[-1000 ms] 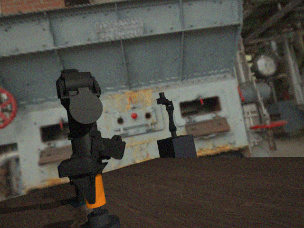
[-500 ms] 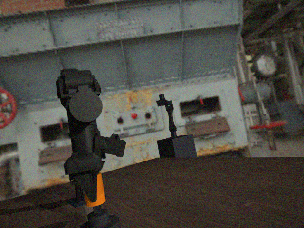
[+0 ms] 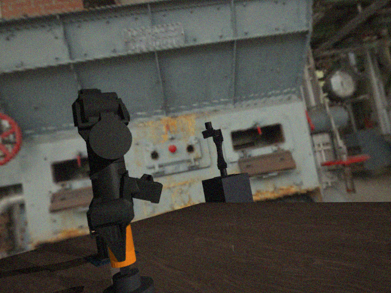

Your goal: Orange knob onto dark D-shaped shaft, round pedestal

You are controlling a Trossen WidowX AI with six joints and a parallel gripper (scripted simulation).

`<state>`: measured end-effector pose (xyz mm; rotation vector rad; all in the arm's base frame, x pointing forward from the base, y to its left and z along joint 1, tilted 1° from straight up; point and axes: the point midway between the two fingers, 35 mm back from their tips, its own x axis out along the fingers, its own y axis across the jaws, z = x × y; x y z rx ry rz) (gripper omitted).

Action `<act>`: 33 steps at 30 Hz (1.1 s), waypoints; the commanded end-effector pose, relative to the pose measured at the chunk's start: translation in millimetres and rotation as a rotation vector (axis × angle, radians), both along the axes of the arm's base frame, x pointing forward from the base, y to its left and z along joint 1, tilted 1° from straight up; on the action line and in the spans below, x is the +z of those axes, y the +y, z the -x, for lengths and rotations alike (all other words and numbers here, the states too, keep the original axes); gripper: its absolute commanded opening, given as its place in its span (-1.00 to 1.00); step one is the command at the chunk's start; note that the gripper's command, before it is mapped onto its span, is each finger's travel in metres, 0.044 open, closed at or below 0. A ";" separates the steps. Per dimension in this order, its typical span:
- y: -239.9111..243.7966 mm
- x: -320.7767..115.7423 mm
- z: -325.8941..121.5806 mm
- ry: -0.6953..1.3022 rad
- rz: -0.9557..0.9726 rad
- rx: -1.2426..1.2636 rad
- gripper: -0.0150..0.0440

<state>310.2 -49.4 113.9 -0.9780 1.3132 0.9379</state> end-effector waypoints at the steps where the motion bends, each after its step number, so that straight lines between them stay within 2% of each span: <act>1: 0.4 -0.6 -0.3 -0.001 -0.001 0.005 -0.49; 17: 0.5 4.1 -0.3 -0.001 -0.001 0.005 -0.49; 24: -0.1 3.8 -1.2 -0.001 0.007 0.204 -0.49; 33: 0.2 -0.2 -0.3 -0.001 0.008 0.214 -0.49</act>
